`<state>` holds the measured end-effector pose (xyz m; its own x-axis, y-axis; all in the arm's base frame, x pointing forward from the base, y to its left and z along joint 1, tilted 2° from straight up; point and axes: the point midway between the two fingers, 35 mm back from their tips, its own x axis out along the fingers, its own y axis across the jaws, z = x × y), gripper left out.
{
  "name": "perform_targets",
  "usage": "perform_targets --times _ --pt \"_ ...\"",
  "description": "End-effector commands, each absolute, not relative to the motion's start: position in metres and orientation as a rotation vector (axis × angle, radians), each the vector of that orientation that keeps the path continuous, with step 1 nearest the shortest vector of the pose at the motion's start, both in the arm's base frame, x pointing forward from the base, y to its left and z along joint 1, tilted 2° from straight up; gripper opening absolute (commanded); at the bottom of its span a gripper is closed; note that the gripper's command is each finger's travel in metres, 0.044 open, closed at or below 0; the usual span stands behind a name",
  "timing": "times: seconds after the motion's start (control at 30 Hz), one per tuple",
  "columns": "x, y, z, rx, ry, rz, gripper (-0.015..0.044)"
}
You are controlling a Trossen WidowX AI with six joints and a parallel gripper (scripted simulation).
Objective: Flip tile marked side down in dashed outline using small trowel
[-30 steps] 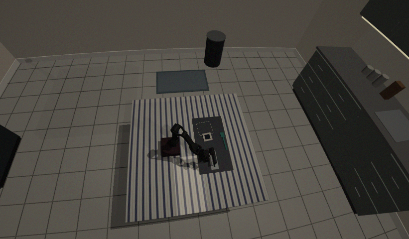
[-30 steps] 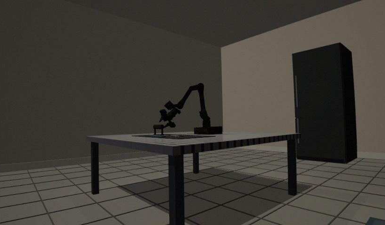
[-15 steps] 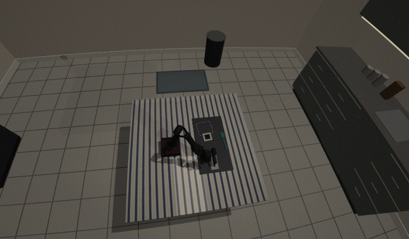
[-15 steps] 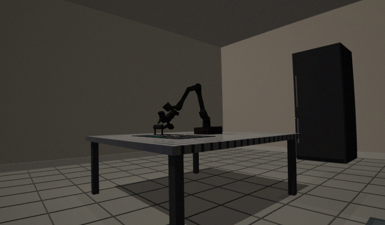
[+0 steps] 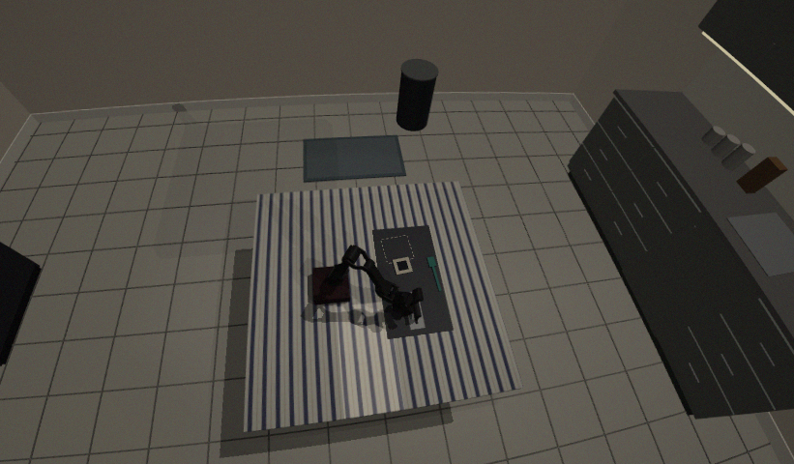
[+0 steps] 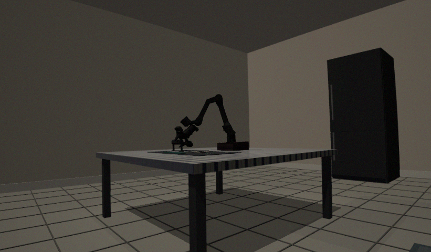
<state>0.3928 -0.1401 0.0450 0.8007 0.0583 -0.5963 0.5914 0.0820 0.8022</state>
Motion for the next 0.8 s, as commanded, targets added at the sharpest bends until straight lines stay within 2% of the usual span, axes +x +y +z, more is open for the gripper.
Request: perform_targets --times 0.0,0.13,0.33,0.77 --pt "0.3988 -0.1400 0.0412 1.452 0.556 -0.434 0.0300" --pt "0.4019 -0.1395 0.0385 1.452 0.555 -0.434 0.0300" --pt "0.4019 -0.1395 0.0385 1.452 0.555 -0.434 0.0142" --pt "0.4019 -0.1395 0.0385 1.452 0.555 -0.434 0.0056"
